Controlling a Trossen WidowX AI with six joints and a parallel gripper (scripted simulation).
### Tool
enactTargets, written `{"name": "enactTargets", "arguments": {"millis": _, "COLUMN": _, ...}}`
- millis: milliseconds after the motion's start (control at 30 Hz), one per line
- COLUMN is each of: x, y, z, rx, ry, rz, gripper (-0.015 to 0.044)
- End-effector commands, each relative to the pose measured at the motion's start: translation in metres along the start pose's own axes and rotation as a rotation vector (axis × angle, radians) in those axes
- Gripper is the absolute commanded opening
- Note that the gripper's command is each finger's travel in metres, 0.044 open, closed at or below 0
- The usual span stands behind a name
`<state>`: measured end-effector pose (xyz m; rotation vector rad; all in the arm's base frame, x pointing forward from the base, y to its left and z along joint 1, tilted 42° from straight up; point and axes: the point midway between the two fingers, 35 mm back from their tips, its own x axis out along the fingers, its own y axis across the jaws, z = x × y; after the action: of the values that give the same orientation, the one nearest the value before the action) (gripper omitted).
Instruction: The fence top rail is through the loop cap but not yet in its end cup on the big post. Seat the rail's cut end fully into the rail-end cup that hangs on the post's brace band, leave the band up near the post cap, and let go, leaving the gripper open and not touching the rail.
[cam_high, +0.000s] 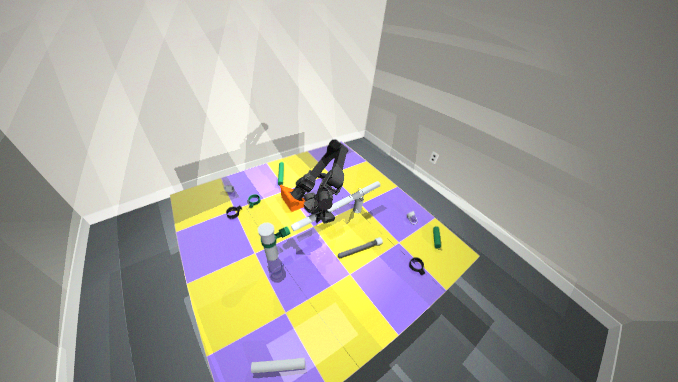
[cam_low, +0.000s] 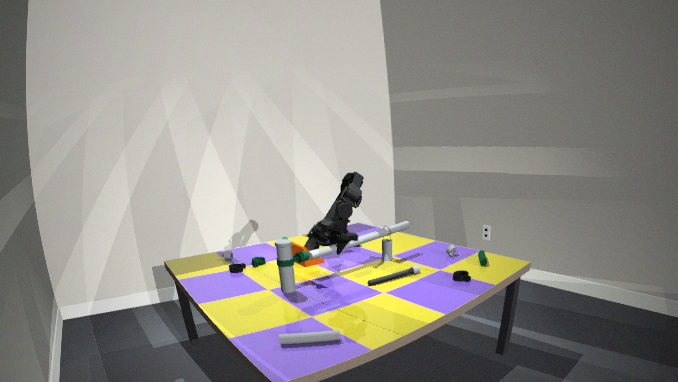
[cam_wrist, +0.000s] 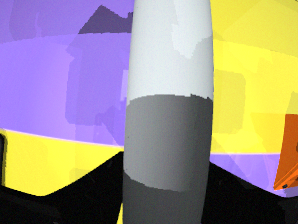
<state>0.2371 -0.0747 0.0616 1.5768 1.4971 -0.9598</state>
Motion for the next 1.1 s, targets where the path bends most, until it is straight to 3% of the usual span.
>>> {"name": "enactTargets", "arguments": {"millis": 0, "x": -0.001, "y": 0.000, "z": 0.001, "rx": 0.000, "ry": 0.000, "rz": 0.001, "gripper": 0.0000}}
{"name": "enactTargets", "arguments": {"millis": 1067, "x": 0.003, "y": 0.001, "z": 0.026, "rx": -0.005, "ry": 0.012, "rz": -0.007, "gripper": 0.0000}}
